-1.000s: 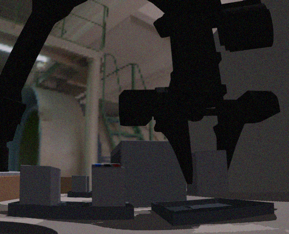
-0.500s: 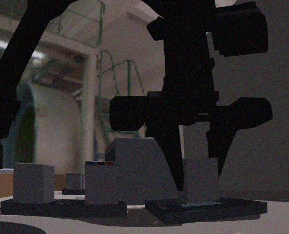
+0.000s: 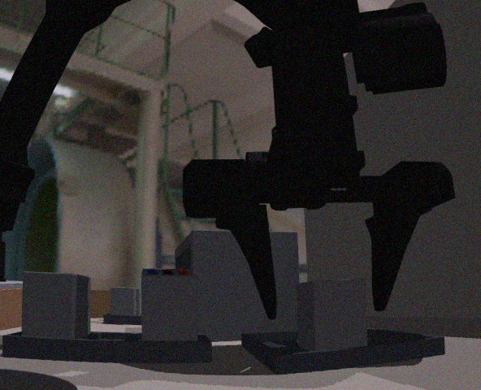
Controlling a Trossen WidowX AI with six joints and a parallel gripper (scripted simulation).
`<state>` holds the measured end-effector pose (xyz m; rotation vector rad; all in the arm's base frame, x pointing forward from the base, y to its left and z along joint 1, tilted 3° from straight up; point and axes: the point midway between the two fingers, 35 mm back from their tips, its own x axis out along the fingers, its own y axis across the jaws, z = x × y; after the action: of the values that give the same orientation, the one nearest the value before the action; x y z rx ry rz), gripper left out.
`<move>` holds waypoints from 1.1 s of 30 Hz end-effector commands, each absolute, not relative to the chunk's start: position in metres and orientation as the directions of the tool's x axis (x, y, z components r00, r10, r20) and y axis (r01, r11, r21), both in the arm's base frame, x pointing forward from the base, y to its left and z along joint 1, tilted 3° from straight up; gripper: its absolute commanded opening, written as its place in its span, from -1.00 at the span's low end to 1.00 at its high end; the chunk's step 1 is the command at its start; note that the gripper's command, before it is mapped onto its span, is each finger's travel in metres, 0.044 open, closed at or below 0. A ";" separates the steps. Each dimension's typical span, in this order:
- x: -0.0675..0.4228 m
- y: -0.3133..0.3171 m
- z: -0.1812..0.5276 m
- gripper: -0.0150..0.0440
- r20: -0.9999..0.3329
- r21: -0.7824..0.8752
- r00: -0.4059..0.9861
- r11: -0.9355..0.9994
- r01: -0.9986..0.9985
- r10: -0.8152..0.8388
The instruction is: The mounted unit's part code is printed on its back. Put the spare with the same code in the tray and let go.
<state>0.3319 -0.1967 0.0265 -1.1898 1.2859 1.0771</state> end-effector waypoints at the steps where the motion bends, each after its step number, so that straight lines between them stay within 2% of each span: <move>1: 0.332 -0.197 0.030 1.00 -0.997 -0.032 0.025 0.106 -0.994 -0.068; 8: 0.329 -0.190 0.130 1.00 -0.998 -0.024 0.017 0.103 -0.994 -0.065; 33: 0.332 -0.191 0.134 1.00 -0.996 -0.050 0.042 0.099 -0.994 -0.077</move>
<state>0.3323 -0.1910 0.1370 -1.2138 1.2729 1.0588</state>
